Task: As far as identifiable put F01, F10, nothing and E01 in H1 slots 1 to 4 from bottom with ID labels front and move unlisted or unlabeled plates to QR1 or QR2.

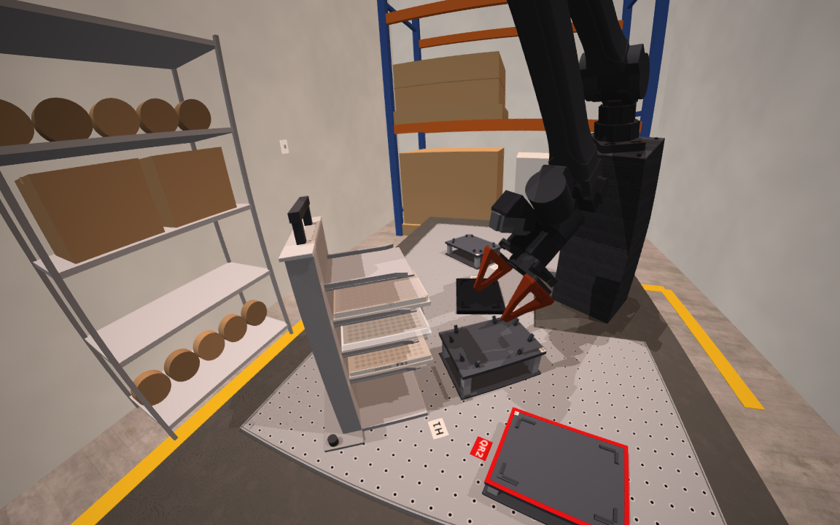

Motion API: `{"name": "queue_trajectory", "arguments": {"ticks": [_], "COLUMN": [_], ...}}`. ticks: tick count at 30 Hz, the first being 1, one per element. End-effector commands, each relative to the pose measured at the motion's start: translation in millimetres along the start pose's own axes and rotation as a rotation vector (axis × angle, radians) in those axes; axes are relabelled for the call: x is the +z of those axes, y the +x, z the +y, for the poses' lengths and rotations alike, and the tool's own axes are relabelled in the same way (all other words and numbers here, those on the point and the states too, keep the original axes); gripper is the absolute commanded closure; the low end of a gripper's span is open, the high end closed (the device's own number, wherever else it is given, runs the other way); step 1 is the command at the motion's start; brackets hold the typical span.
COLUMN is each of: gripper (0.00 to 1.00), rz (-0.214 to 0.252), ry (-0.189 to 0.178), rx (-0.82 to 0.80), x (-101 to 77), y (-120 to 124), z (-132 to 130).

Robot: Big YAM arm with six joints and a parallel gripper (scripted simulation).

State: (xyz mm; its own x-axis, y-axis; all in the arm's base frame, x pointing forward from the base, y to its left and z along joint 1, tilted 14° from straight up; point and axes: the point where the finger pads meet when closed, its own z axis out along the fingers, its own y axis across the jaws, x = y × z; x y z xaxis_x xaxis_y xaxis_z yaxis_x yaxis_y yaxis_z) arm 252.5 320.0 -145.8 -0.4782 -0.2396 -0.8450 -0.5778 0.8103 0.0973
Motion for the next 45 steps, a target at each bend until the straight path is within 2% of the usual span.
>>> {"name": "queue_trajectory", "arguments": {"ticks": [1,7,8,10,18,24,25,28,34,41,42,45], "gripper": [0.0,0.0,0.0,0.0,0.0,0.0,0.0,0.0,0.0,0.0,0.0,0.0], "rz": [-0.012,-0.017,0.018,-0.017,-0.006,-0.019,0.01,-0.019,-0.008,-0.02,0.016,-0.02], "ry": [0.009,0.008,0.019,0.008,0.011,0.008,0.017,0.008,0.011,0.008,0.018,0.008], "rx": [-0.006,-0.004,-0.015,-0.004,-0.008,-0.004,-0.012,-0.004,-0.007,-0.004,-0.013,-0.005], "x": [4.0,7.8,3.8,10.6,18.1,21.9,20.8,25.7,31.4,36.0,35.4,39.8], "y": [-10,-16,-2,-19,-21,-31,-18,-35,-35,-47,-29,-50], "z": [-4,-3,-9,-3,-5,-3,-8,-3,-5,-3,-9,-4]}}
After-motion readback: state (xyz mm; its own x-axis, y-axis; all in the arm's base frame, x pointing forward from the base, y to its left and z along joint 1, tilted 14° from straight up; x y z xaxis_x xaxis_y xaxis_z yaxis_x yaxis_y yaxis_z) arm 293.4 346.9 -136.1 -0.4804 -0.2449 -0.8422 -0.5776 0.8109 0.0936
